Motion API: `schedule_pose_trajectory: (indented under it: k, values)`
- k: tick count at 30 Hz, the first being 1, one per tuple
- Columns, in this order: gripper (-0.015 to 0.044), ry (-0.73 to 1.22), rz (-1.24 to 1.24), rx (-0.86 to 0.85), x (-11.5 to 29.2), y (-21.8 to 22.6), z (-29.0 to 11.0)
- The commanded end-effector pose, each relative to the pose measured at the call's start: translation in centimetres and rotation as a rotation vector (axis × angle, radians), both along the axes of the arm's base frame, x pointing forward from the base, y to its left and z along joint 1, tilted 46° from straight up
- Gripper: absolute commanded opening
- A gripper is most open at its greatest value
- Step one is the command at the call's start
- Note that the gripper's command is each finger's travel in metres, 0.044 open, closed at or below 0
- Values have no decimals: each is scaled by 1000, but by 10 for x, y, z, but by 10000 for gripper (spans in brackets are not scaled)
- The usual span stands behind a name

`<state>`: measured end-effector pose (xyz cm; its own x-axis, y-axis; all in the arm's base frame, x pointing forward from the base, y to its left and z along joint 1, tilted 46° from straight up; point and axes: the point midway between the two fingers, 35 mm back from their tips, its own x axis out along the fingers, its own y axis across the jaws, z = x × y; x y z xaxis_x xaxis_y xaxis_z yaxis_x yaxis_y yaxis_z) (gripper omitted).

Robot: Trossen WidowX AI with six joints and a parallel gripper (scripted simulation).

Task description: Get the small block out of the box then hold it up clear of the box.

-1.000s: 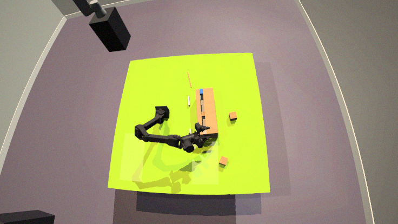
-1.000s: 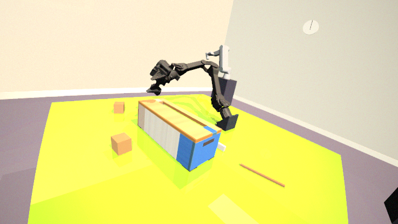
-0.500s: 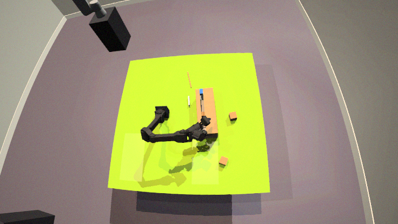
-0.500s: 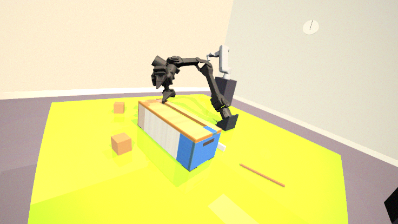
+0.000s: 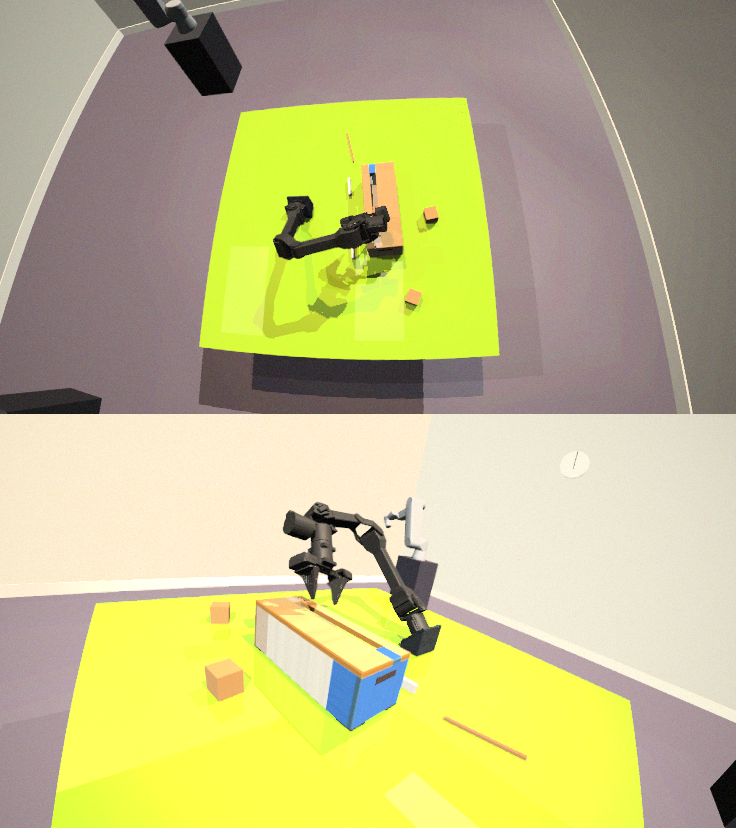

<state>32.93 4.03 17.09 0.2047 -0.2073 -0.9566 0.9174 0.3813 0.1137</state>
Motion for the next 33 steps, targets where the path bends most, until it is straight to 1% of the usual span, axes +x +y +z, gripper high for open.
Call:
schedule_pose_trajectory:
  k: [1,17,33]
  values:
    - [400,93,-275,-214,-21,7,2]
    - [400,93,-275,-214,-21,7,1]
    - [400,92,-275,-214,-17,-9,-18]
